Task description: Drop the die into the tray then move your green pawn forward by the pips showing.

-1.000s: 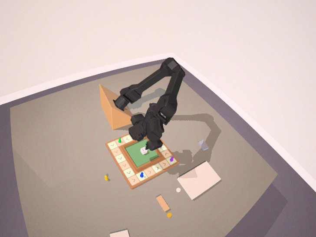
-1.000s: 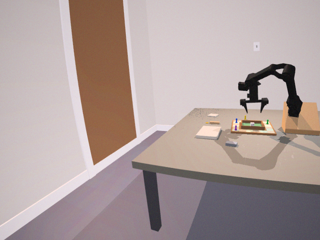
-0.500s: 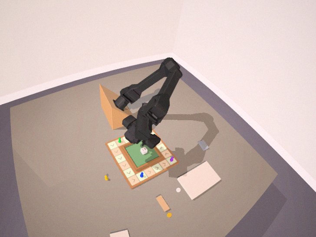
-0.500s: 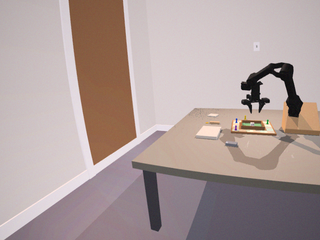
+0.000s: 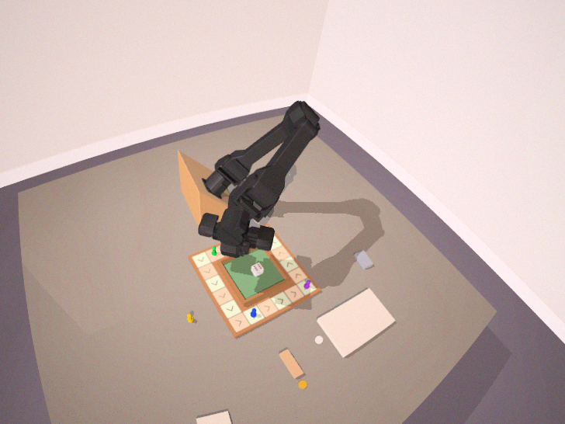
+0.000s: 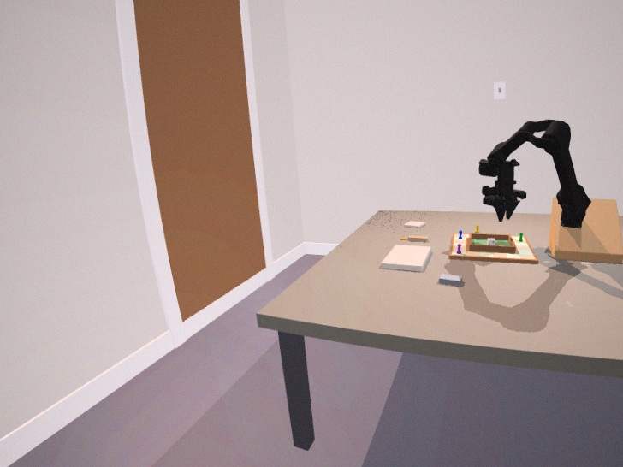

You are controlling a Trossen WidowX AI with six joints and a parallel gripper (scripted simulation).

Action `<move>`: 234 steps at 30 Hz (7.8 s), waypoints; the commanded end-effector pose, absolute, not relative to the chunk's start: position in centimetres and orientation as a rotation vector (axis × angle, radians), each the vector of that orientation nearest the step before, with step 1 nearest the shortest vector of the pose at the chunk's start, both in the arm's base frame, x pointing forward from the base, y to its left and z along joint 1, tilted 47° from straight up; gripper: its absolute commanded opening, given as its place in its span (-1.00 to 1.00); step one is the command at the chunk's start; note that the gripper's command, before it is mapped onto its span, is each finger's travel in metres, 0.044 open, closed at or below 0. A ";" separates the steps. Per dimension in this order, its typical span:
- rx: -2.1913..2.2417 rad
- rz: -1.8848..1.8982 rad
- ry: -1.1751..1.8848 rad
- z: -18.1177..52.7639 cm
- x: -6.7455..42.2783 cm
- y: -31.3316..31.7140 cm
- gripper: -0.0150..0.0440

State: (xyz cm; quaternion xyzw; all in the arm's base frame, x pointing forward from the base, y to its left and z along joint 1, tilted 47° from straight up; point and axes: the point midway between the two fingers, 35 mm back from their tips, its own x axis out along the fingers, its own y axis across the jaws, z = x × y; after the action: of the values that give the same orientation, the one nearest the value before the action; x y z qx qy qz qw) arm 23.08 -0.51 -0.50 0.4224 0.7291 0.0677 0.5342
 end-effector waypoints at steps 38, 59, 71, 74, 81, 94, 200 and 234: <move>0.131 1.076 1.229 -4.6 16.4 -2.0 0.19; 0.131 1.075 1.228 -7.2 16.3 0.7 0.19; 0.133 1.077 1.227 -8.3 16.1 2.0 0.19; 0.133 1.078 1.227 -8.4 16.1 2.0 0.01; 0.133 1.078 1.227 -8.4 16.1 2.0 -0.42; 0.127 1.070 1.231 -6.9 16.9 -0.1 -0.49; 0.118 1.079 1.216 -9.6 39.5 2.0 -0.05; 0.295 0.914 1.339 1.7 29.8 -4.9 1.00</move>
State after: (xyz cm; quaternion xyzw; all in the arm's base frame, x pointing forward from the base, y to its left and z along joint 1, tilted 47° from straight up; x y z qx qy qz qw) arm 29.66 -5.21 1.92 0.1304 0.5972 0.4018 0.6818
